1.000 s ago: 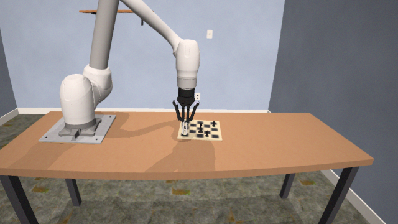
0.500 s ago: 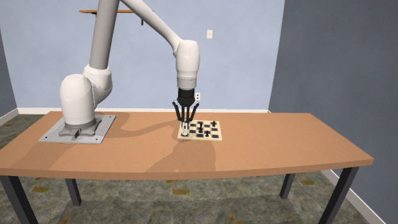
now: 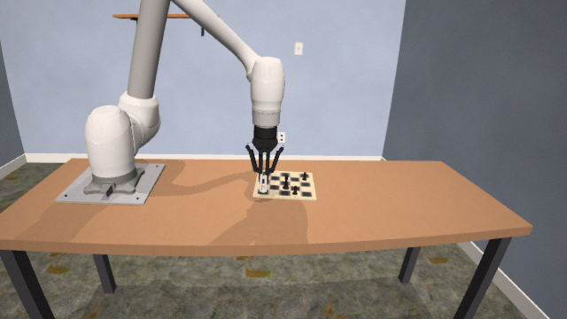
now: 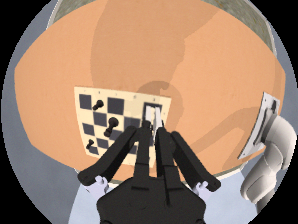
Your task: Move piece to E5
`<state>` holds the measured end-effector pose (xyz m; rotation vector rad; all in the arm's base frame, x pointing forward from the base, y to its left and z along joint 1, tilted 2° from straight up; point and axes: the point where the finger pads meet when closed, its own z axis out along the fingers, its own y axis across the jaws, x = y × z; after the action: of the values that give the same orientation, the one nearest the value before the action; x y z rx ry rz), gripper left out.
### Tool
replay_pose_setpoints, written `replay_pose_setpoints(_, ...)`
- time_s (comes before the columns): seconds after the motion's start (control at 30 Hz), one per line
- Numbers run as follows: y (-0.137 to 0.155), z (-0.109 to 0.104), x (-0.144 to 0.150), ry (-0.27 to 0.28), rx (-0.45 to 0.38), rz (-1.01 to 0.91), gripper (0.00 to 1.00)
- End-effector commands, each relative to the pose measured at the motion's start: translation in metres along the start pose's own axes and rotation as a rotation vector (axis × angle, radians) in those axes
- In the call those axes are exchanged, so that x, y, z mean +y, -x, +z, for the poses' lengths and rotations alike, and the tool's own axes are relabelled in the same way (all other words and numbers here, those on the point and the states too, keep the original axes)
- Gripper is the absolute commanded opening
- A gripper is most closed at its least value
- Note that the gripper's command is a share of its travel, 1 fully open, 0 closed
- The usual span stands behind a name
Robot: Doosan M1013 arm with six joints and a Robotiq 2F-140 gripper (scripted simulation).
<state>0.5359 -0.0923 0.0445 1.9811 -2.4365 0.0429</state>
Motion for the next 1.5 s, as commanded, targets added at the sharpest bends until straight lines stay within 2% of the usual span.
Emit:
replay_pose_setpoints(0.0,0.0,-0.0001,0.0,0.0,0.0,0.0,0.0)
replay_pose_setpoints(0.5,0.0,-0.0001,0.0,0.0,0.0,0.0,0.0)
replay_pose_setpoints(0.53,0.0,-0.0001,0.0,0.0,0.0,0.0,0.04)
replay_pose_setpoints(0.6,0.0,-0.0001,0.0,0.0,0.0,0.0,0.04)
replay_pose_setpoints(0.63,0.0,-0.0001,0.0,0.0,0.0,0.0,0.08)
replay_pose_setpoints(0.7,0.0,-0.0001,0.0,0.0,0.0,0.0,0.08)
replay_pose_setpoints(0.73,0.0,-0.0001,0.0,0.0,0.0,0.0,0.12)
replay_pose_setpoints(0.87,0.0,-0.0001,0.0,0.0,0.0,0.0,0.12)
replay_pose_setpoints(0.9,0.0,-0.0001,0.0,0.0,0.0,0.0,0.16)
replay_pose_setpoints(0.97,0.0,-0.0001,0.0,0.0,0.0,0.0,0.16)
replay_pose_setpoints(1.0,0.0,-0.0001,0.0,0.0,0.0,0.0,0.2)
replay_pose_setpoints(1.47,0.0,-0.0016,0.0,0.0,0.0,0.0,0.2)
